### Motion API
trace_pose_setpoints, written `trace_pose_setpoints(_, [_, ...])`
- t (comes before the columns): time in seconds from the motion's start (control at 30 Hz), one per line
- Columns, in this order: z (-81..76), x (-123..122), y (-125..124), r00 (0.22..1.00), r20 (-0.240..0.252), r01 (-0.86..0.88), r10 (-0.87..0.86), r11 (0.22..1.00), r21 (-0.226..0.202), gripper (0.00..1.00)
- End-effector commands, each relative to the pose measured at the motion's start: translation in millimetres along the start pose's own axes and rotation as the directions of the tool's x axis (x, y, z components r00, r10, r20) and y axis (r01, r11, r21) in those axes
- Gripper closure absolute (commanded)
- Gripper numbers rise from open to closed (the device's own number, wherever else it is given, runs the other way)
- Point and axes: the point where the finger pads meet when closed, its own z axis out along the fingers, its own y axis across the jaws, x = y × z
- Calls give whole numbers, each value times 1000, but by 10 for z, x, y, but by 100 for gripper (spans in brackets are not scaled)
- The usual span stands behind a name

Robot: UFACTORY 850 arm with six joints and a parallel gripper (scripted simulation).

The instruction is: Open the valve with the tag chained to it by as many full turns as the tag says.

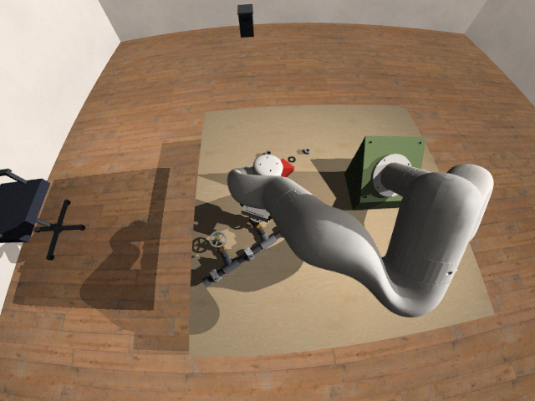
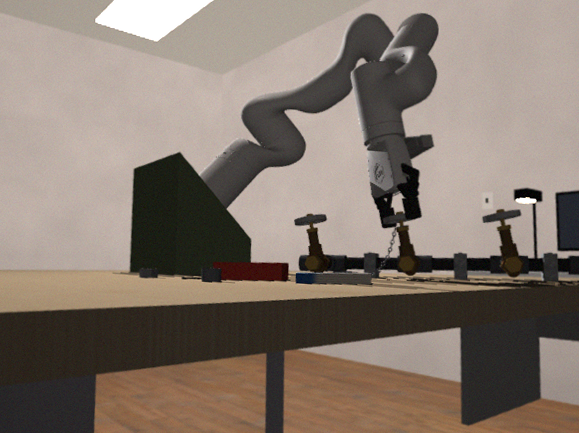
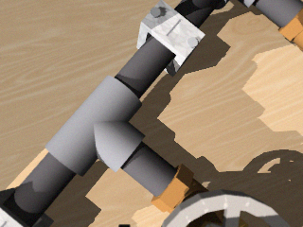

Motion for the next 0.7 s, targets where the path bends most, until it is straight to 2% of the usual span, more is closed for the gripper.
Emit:
trace_pose_setpoints(0.0, [-7,5,8,977,6,-213,213,977,5,0])
trace_pose_setpoints(0.13, [-7,5,8,892,6,-451,451,892,3,0])
trace_pose_setpoints(0.2, [-7,5,8,892,6,-451,451,892,3,0])
trace_pose_setpoints(0.3, [-7,5,8,760,7,-650,650,760,1,0])
trace_pose_setpoints(0.43, [-7,5,8,608,-1,-794,794,608,-3,0])
trace_pose_setpoints(0.67, [-7,5,8,248,-18,-969,969,248,-1,0])
